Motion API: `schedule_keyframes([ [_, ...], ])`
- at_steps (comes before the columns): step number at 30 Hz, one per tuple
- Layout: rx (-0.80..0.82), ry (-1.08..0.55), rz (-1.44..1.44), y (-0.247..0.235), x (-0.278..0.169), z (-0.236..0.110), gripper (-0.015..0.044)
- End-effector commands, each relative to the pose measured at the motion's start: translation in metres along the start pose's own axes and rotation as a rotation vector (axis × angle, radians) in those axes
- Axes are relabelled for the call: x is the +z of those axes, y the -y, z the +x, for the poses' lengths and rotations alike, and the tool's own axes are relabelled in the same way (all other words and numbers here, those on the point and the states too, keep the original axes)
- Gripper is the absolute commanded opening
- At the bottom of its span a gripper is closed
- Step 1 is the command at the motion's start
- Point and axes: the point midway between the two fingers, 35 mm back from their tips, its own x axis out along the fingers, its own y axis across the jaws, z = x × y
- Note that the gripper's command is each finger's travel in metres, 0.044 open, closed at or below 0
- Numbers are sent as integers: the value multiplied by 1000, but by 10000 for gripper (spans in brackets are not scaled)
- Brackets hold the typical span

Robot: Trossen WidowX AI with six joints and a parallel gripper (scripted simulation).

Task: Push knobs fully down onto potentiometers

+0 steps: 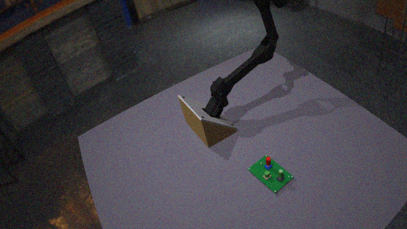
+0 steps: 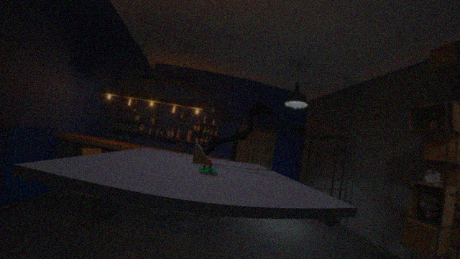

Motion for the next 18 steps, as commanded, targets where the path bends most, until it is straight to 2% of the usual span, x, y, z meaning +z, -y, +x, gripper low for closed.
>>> schedule_keyframes([
  [1, -2, 0, 1, 0, 0, 0, 374],
  [9, -74, -23, 27, 21, -8, -8, 164],
  [15, -163, -107, -29, 52, -28, -21, 6],
  [18, -201, -154, -40, 65, -39, -29, 0],
])
